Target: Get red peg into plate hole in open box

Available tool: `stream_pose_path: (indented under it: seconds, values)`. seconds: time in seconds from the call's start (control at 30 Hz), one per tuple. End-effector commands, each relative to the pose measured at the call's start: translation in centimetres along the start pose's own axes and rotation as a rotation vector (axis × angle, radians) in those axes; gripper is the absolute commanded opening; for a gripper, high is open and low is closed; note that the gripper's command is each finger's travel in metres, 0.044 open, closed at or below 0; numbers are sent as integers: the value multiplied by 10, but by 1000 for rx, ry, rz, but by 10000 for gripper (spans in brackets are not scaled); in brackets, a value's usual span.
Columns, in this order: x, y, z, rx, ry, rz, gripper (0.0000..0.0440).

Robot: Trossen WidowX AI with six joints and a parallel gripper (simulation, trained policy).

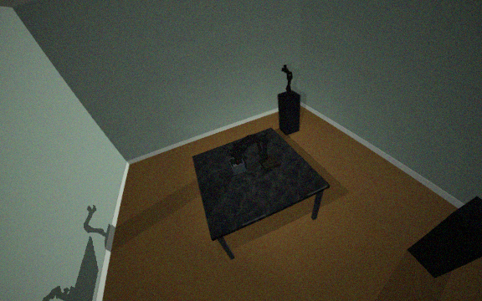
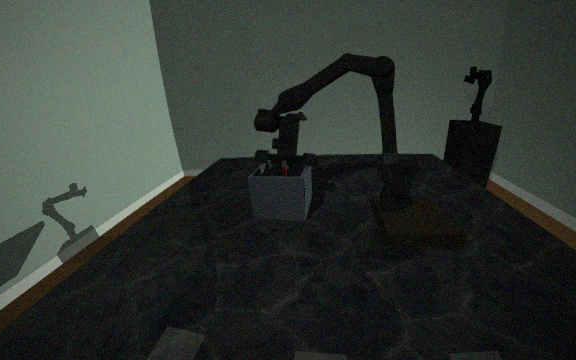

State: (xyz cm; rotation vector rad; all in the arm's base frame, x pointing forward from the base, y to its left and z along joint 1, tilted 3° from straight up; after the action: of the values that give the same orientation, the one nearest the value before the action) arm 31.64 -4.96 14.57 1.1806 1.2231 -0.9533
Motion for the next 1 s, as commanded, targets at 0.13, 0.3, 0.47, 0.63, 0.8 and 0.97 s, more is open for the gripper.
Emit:
stream_pose_path:
  seconds: [0.13, 0.3, 0.47, 0.63, 0.8, 0.97]
  values:
    - [17, -1, 2, -31, -1, -47, 82]
    - [20, -2, 5, -44, 6, -75, 153]
    - [16, -2, 13, -43, 15, -96, 151]
    - [14, -1, 20, -41, 34, -105, 148]
    - [5, 4, 25, -40, 61, -78, 152]
    - [-7, 12, 30, -35, 92, -35, 178]
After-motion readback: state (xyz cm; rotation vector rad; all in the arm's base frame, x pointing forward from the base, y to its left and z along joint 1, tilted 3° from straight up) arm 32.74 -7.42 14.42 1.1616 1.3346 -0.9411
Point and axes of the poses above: the point midway between the two fingers, 35 mm back from their tips, its own x axis out along the fingers, its own y axis across the jaws, z = x × y, the point moved 7 cm from there along -x, back along the fingers, and after that the axes turned 6 degrees about x, right-handed, at the moved point
